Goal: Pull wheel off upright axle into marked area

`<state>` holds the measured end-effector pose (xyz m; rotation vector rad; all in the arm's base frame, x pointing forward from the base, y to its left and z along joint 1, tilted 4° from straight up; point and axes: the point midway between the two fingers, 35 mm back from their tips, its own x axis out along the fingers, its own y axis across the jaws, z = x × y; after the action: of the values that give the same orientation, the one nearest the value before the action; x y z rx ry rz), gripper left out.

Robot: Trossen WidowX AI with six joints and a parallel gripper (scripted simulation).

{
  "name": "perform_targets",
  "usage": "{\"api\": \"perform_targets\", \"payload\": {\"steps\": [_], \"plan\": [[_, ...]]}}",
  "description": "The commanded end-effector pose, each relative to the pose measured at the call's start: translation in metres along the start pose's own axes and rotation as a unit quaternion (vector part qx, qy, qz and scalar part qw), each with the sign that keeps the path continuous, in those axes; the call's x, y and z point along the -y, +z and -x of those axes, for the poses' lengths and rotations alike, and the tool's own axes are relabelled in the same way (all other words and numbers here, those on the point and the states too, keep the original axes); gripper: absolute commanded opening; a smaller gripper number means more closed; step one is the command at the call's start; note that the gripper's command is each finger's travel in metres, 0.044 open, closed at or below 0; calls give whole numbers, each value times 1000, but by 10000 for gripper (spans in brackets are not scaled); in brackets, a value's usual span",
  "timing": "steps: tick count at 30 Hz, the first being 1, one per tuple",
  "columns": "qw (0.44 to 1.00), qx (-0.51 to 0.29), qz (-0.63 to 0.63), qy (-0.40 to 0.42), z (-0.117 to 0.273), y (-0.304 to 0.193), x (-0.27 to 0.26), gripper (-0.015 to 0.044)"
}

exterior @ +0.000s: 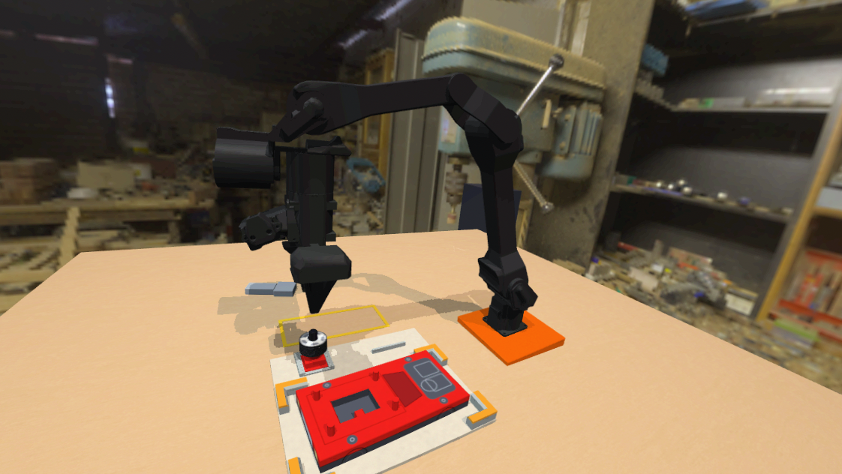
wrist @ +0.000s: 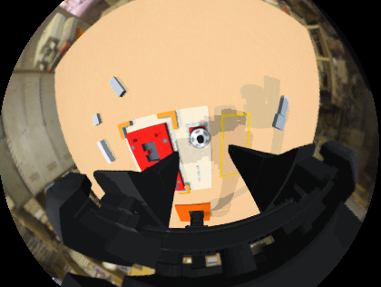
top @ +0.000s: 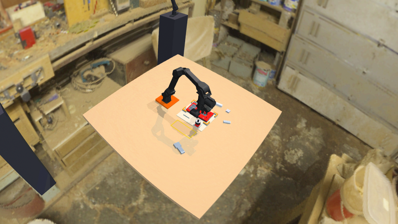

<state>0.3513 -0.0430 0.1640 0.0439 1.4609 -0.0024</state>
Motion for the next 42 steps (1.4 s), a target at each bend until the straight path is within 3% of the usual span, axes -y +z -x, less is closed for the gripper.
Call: {"api": "perform_targets", "payload": {"steps": [1, 16, 27, 31, 39, 42], "plan": [[1000, -5, 2, -1, -11, -2, 1, 300], [1000, -5, 2, -1, -72, -4, 2, 300], [1000, -5, 2, -1, -75, -4, 2, 300], [1000, -2, 1, 0, -72, -2, 2, 195], [1000, -2, 1, 0, -72, -2, 2, 142], [1000, -2, 1, 0, -71, -2, 2, 63]]}}
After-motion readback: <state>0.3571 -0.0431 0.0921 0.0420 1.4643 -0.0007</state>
